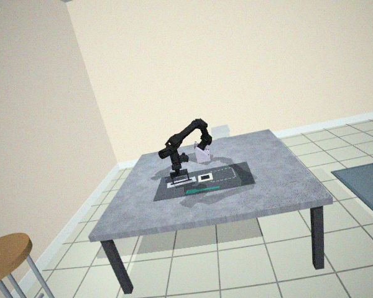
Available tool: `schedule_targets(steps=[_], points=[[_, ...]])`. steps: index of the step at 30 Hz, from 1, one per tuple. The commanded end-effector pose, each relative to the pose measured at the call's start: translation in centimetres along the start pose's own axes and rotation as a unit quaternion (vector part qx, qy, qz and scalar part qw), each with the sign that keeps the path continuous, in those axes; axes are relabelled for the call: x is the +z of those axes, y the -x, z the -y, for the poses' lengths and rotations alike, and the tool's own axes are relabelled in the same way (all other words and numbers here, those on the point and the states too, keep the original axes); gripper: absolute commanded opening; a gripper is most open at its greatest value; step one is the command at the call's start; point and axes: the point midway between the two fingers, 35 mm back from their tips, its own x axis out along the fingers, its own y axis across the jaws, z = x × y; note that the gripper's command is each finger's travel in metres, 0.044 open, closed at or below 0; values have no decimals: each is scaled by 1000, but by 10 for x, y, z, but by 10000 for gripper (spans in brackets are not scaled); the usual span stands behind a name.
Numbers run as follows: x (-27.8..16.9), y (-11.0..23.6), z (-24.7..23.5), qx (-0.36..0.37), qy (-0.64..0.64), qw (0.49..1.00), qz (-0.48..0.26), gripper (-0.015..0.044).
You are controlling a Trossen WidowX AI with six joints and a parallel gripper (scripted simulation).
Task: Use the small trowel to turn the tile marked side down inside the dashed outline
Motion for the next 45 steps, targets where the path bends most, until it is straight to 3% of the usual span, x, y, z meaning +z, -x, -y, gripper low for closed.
schedule_targets(steps=[1, 19, 37, 43, 45], points=[[1, -2, 0, -1, -3, 1000, 4, 130], [1, -2, 0, -1, -5, 1000, 4, 130], [1, -2, 0, 0, -254, 967, 4, 130], [1, -2, 0, 0, -263, 965, 4, 130], [1, -2, 0, 0, -263, 965, 4, 183]])
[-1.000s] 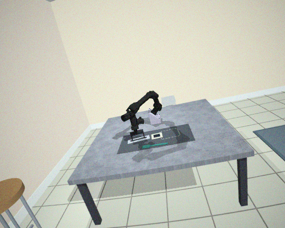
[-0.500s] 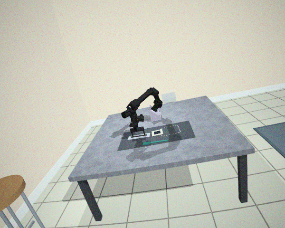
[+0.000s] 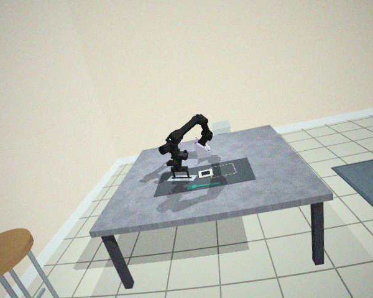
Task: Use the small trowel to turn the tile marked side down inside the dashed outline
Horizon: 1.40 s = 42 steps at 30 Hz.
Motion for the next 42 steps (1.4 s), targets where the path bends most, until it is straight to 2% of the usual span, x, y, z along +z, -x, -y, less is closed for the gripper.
schedule_targets(steps=[1, 4, 22, 24, 27, 33, 34, 37, 42], points=[[1, -2, -1, 3, -8, 1000, 3, 209], [1, -2, -1, 3, -8, 1000, 3, 270], [1, -2, -1, 3, -8, 1000, 3, 270], [1, 8, -1, 3, -8, 1000, 3, 270], [1, 41, -4, 3, -8, 1000, 3, 270], [1, 44, -4, 3, -8, 1000, 3, 270], [-1, 48, -4, -4, -13, 1000, 6, 296], [-2, 54, -4, -5, -15, 1000, 6, 300], [-5, 51, -1, -23, -76, 997, 0, 300]])
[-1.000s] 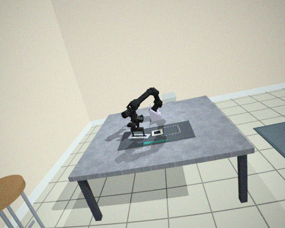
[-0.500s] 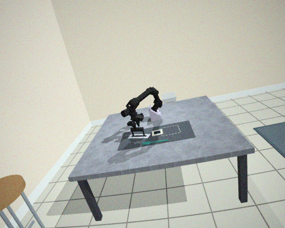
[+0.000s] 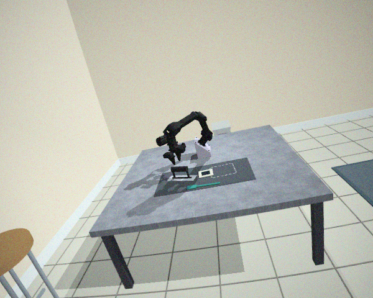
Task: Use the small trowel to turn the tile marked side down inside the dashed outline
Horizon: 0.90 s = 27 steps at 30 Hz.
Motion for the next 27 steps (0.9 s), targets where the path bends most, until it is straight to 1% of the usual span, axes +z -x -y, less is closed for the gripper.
schedule_targets(steps=[1, 5, 15, 27], points=[[-3, -3, 0, -11, -46, 999, -6, 300], [-6, -6, 3, -31, -108, 994, -8, 300], [-10, -11, 7, -62, -203, 977, -6, 300], [-14, -16, 11, -102, -324, 940, 8, 300]])
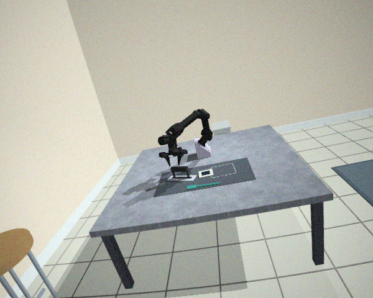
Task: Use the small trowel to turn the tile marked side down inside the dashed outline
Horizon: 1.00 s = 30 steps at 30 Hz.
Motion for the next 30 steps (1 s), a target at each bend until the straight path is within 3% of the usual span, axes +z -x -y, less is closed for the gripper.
schedule_targets(steps=[1, 16, 30], points=[[-2, -2, -1, -9, -37, 999, 2, 300], [-3, -8, 3, -56, -237, 969, 50, 300], [-5, -10, 2, -76, -449, 882, 123, 300]])
